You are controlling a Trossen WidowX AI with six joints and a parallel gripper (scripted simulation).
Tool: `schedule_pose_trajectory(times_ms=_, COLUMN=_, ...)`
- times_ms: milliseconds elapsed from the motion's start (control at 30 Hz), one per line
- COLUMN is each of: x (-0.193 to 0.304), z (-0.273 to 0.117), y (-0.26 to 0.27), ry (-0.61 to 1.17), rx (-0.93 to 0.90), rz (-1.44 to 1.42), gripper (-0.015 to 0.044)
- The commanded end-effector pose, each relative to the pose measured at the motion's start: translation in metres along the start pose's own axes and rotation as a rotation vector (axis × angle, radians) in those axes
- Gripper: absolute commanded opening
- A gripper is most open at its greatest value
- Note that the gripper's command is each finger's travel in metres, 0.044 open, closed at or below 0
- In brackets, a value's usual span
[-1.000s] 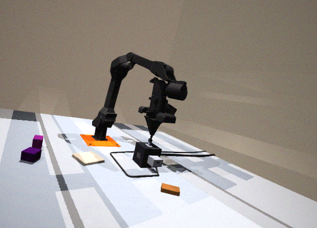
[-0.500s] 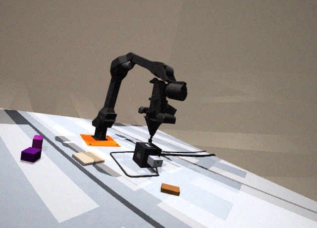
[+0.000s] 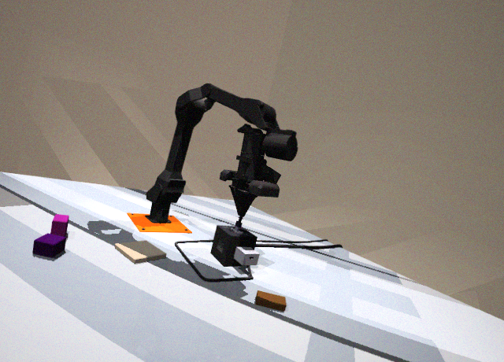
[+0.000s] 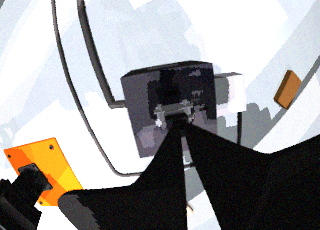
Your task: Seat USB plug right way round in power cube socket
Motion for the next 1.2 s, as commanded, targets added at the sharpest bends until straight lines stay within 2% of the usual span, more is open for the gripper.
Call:
schedule_pose_trajectory(times_ms=0, x=-0.0001, z=0.0006, y=-0.0002, ry=-0.003, rx=0.002, rz=-0.004, gripper=0.0)
schedule_pose_trajectory(times_ms=1167, x=0.0002, z=0.0048, y=-0.0001, ry=-0.003, rx=0.002, rz=-0.004, gripper=0.0)
Point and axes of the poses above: the point midway between the two fingers, 35 mm back from their tips, its own z axis out along the fingers, its own y axis across the jaws, x = y × z, the point moved 9 cm from there along -z, back along the fingers, and after that the axes turned 8 degrees about -z, right-handed, at the moved point
